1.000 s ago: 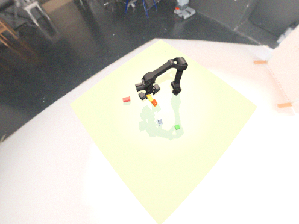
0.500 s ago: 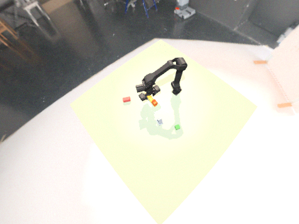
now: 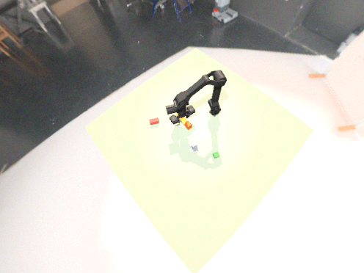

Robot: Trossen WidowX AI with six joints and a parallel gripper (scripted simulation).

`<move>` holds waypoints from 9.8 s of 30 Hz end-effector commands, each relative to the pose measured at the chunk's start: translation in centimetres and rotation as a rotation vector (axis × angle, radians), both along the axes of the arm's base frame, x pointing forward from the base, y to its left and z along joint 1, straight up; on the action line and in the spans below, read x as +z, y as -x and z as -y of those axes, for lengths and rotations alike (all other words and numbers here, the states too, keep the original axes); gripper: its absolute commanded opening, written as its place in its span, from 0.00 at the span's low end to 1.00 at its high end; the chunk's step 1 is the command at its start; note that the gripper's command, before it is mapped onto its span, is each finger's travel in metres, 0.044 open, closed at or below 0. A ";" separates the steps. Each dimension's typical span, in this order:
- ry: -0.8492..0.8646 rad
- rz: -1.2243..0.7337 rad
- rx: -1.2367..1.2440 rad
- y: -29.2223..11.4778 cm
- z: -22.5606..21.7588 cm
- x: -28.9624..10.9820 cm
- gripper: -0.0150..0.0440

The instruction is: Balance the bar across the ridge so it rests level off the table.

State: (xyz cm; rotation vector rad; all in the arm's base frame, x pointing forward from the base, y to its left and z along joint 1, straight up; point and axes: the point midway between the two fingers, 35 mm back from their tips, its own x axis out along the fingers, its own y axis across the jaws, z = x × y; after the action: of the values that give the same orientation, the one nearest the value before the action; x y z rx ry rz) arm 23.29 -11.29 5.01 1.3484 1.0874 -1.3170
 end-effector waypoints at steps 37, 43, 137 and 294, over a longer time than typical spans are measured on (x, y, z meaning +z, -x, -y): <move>-0.003 -0.009 0.001 -0.1 0.1 1.5 0.25; -0.003 -0.009 0.001 -0.3 0.2 3.0 0.25; -0.019 -0.008 -0.039 -8.3 -18.6 11.9 0.25; -0.019 -0.008 -0.039 -8.4 -19.0 6.8 0.25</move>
State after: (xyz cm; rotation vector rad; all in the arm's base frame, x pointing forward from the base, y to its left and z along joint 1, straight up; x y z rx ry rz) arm 31.75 7.69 12.01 1.3869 1.0868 -1.3394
